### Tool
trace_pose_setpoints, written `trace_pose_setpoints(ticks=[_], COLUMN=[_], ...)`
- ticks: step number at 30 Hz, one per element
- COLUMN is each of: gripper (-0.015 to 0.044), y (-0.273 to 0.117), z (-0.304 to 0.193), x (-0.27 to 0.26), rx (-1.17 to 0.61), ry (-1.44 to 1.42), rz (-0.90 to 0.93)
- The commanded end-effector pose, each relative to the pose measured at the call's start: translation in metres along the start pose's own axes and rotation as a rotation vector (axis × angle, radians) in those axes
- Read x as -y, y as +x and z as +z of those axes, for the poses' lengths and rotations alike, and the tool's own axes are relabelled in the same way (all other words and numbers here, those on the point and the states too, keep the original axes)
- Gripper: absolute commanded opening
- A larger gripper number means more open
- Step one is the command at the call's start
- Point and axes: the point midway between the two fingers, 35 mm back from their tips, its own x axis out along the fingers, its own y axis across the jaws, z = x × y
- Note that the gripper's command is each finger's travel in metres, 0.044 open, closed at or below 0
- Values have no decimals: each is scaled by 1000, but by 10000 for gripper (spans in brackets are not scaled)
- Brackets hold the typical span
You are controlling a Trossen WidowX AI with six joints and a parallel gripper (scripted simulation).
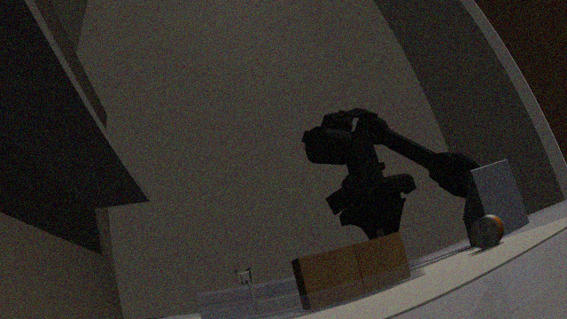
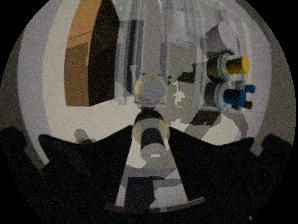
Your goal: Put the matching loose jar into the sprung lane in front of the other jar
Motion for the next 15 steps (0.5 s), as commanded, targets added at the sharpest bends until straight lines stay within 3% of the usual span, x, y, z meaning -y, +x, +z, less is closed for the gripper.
trace_pose_setpoints(ticks=[1,15], gripper=[0,0], y=[3,3], z=[0,5], x=[-1,-1], rx=[-3,-3], ry=[-9,-9], rz=[-5,-5])
